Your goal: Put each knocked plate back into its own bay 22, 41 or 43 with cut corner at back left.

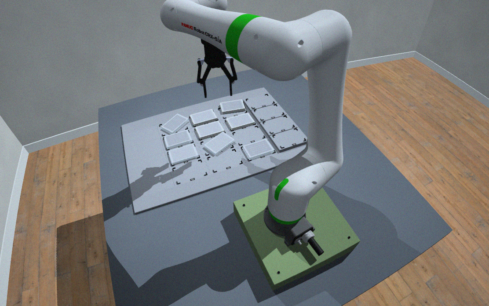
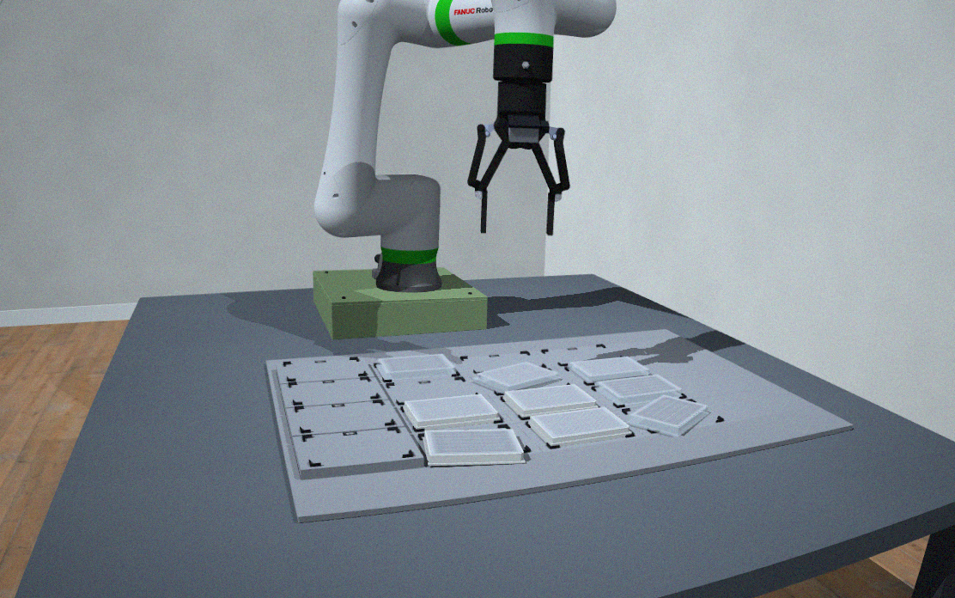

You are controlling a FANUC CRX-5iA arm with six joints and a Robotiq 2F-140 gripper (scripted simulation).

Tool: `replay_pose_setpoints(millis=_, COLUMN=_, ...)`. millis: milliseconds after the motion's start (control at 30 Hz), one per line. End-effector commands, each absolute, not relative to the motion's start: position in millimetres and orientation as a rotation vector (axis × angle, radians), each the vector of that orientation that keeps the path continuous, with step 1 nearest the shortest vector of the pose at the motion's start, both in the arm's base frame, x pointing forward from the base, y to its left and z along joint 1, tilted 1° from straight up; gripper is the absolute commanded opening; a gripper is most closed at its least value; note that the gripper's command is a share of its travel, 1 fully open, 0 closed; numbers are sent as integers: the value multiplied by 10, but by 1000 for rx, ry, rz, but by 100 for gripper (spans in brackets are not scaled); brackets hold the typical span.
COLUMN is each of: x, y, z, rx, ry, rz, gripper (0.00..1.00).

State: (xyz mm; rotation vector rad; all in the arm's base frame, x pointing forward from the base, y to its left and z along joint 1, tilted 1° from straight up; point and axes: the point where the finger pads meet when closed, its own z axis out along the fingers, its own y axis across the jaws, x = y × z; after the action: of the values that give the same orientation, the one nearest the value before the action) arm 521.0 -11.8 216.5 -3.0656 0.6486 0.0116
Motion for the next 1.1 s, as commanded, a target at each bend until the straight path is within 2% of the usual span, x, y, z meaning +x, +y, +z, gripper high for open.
replay_pose_setpoints(millis=0, x=5270, y=-158, z=2010, rx=-3022, ry=833, rz=5, gripper=70)
replay_pose_setpoints(millis=1067, x=5464, y=-459, z=960, rx=-2456, ry=1940, rz=21, gripper=70)
